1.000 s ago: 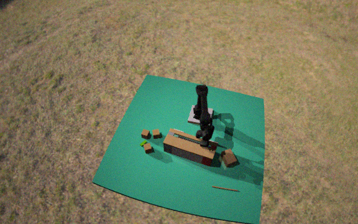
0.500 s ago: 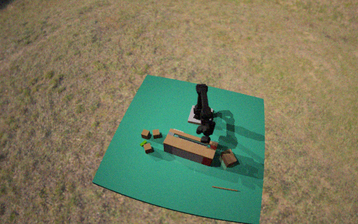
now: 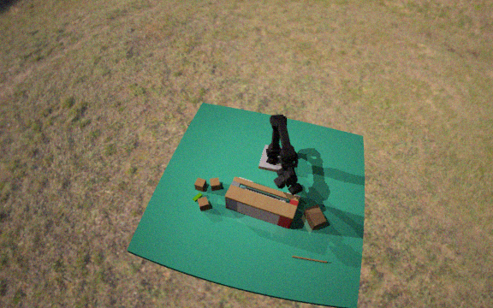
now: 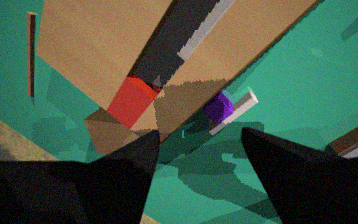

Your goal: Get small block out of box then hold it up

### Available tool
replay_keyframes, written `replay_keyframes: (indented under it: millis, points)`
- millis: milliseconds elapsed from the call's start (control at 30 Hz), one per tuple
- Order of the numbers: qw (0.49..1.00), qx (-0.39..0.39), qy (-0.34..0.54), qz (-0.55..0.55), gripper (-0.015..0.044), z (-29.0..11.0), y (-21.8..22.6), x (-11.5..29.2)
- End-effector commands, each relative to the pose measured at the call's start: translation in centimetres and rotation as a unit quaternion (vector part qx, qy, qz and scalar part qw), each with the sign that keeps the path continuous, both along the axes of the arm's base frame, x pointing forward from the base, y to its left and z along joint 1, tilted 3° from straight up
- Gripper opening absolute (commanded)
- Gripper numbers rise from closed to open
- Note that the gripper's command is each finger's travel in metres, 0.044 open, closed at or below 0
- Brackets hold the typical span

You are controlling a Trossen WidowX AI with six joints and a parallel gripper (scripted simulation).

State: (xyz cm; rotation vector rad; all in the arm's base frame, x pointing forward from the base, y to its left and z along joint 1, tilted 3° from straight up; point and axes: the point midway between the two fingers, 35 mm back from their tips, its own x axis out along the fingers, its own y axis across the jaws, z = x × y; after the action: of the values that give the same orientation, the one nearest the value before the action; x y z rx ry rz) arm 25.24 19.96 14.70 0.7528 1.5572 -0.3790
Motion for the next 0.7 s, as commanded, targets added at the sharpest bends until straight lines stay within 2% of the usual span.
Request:
replay_keyframes:
  millis: [0,200,433,667]
  points:
    - [0.937,-0.044,-0.101,0.331,0.0285,0.1,0.5,-0.6]
    - [0.782,-0.087,-0.164,0.594,0.0285,0.3,1.2,-1.2]
    - [0.619,-0.118,-0.185,0.754,0.0285,0.4,1.5,-1.7]
    - [0.422,-0.144,-0.187,0.875,0.0285,0.5,1.9,-2.2]
